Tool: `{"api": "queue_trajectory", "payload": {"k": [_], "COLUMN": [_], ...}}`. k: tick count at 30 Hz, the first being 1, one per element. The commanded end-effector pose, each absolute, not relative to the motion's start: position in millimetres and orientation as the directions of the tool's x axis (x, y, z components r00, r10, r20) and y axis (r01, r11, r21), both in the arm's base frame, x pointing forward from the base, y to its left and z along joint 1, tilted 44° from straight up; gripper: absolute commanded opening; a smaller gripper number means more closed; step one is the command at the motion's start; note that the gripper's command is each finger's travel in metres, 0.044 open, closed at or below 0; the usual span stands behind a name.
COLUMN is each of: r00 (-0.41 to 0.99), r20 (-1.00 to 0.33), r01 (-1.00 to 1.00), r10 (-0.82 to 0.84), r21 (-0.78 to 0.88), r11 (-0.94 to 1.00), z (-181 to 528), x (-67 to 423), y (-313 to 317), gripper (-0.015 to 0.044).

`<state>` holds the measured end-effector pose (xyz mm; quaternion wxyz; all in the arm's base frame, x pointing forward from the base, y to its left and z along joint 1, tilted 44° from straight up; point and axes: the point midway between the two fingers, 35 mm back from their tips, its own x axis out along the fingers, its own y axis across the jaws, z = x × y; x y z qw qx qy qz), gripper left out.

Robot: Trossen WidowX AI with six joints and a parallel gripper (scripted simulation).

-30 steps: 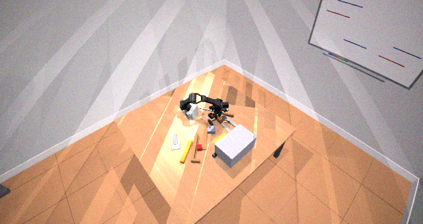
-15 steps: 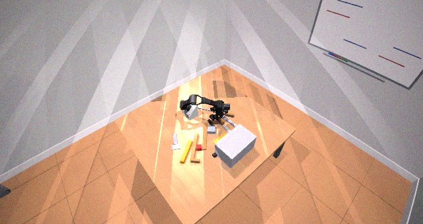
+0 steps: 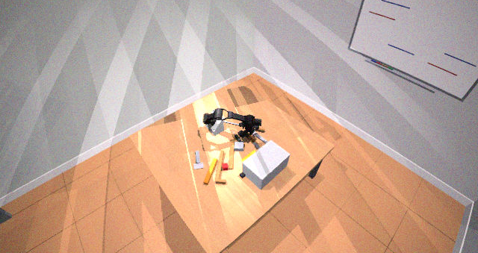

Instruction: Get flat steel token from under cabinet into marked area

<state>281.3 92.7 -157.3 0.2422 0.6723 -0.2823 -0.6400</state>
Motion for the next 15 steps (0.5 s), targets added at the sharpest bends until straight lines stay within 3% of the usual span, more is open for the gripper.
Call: {"api": "queue_trajectory", "payload": {"k": [1, 15], "r00": [0.021, 0.021], "r20": [-0.727, -0.726], "r01": [-0.071, -0.072], "r10": [-0.687, -0.687], "r21": [0.684, 0.684], "r11": [-0.726, -0.726], "z": [-157.8, -156.0], "x": [288.0, 305.6], "y": [93.4, 92.6], "gripper": [0.0000, 0.0000]}}
